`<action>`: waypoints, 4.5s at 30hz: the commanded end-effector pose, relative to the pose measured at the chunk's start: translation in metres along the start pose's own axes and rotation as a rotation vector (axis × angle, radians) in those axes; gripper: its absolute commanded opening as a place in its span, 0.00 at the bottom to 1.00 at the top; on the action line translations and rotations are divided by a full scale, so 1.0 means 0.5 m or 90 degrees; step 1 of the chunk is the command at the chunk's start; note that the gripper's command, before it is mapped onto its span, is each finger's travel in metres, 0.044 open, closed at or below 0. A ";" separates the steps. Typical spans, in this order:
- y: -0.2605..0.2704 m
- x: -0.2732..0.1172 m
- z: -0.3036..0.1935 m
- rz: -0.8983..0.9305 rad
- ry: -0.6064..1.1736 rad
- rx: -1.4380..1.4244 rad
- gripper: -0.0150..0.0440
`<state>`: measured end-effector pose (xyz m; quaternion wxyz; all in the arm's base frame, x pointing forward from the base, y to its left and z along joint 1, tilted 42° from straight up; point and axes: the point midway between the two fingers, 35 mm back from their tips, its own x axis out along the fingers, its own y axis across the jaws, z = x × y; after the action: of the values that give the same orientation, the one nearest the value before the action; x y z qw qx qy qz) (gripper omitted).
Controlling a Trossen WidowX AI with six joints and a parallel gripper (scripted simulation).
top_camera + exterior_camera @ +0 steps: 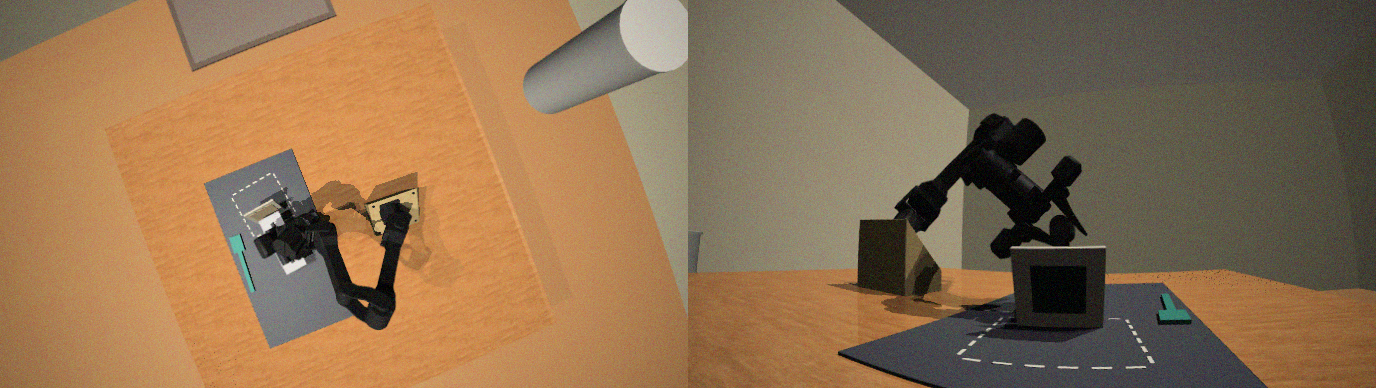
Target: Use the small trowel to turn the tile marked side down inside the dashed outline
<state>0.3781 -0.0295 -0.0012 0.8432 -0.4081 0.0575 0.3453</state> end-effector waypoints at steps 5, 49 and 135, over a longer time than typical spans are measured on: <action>-0.006 0.006 -0.019 -0.009 -0.003 -0.013 0.25; -0.034 -0.007 0.048 -0.008 -0.003 -0.012 0.25; -0.070 0.072 0.151 0.098 0.080 0.205 0.25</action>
<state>0.4043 0.0291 0.0531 0.8591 -0.2956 0.1800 0.3770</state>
